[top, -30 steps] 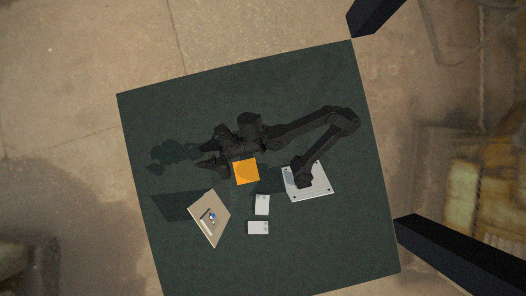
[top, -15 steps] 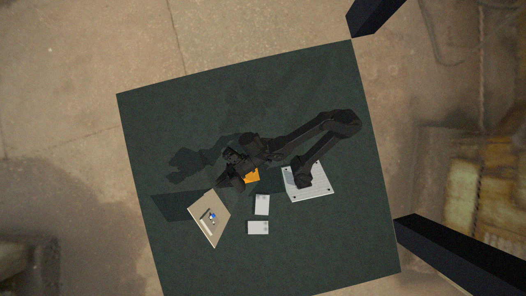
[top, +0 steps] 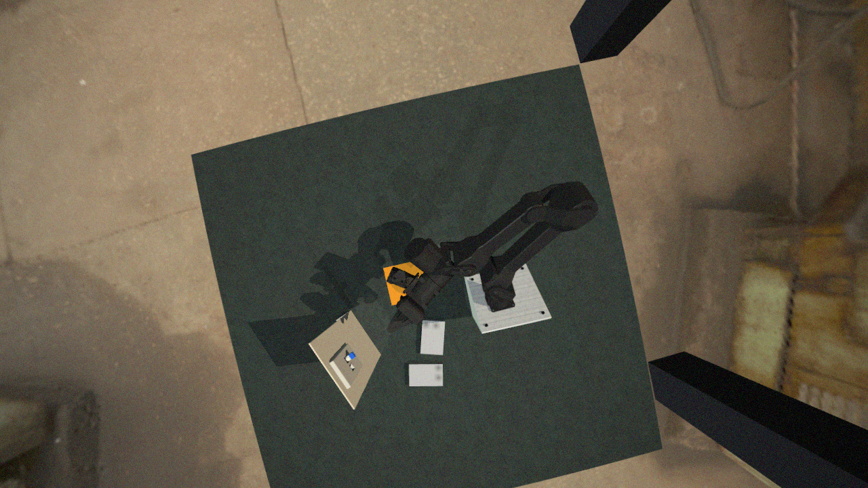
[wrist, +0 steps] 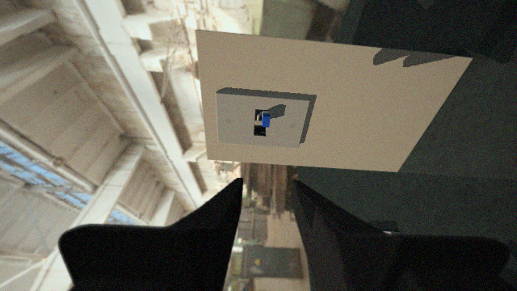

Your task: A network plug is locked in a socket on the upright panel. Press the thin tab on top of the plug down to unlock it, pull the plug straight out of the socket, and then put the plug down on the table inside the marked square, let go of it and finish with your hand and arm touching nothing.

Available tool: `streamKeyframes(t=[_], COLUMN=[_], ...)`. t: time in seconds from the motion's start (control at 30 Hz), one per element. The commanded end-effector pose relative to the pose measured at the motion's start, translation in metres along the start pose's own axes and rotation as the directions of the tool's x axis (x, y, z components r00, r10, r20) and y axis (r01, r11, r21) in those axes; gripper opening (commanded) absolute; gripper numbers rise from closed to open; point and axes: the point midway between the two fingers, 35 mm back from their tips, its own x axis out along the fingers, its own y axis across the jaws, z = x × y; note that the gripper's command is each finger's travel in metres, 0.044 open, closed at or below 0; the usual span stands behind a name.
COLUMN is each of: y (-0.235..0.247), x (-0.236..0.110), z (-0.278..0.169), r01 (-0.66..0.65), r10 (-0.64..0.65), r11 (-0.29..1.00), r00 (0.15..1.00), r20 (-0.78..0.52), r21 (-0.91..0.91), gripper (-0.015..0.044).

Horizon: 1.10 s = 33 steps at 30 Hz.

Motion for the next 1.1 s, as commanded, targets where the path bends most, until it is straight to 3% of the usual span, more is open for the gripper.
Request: streamKeyframes(t=[0.0,1.07], y=[-0.002,-0.002], x=[0.0,0.059], z=[-0.005,0.01], r01=[-0.003,-0.005], r10=[0.003,0.005], r11=[1.0,1.0], r00=[1.0,1.0], r20=[-0.015,-0.013], r21=[0.022,0.022], gripper=[0.0156,0.0156])
